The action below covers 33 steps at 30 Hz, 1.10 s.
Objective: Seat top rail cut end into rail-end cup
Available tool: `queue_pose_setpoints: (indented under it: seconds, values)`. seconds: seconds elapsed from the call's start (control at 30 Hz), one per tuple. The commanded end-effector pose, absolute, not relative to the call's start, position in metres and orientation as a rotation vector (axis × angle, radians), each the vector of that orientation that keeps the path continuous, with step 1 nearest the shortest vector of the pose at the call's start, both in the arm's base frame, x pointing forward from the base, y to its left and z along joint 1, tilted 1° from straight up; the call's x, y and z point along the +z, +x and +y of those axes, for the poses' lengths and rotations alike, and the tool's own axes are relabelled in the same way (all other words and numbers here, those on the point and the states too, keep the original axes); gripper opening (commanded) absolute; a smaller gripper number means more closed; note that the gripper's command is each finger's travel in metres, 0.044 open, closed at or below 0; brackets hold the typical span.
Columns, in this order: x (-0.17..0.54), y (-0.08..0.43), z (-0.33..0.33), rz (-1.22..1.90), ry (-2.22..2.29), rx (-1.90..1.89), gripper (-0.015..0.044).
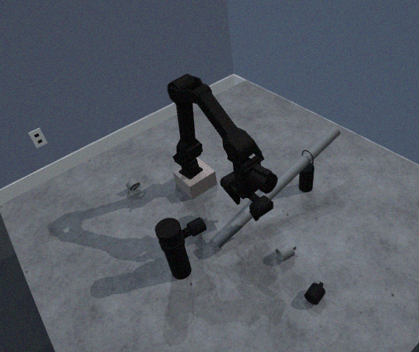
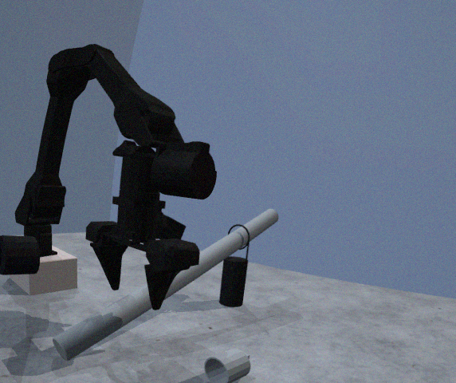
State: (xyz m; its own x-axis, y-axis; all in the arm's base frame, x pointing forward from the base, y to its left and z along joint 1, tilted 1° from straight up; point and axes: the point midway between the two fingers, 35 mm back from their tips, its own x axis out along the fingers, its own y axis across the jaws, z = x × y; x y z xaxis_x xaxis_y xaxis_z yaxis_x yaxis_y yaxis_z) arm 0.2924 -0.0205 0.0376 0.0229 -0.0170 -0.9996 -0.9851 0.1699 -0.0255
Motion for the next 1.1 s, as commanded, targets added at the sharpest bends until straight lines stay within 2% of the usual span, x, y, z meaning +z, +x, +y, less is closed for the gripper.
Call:
queue_pose_setpoints:
  seconds: [0.0, 0.6, 0.87, 1.07]
  values:
    - [0.03, 0.291, -0.02, 1.279, -1.103, 1.07, 0.044]
    - [0.004, 0.289, -0.02, 1.28, -1.103, 1.071, 0.044]
    - [0.004, 0.29, -0.02, 1.28, -1.103, 1.071, 0.023]
    - [0.004, 0.29, -0.02, 1.28, -1.103, 1.071, 0.019]
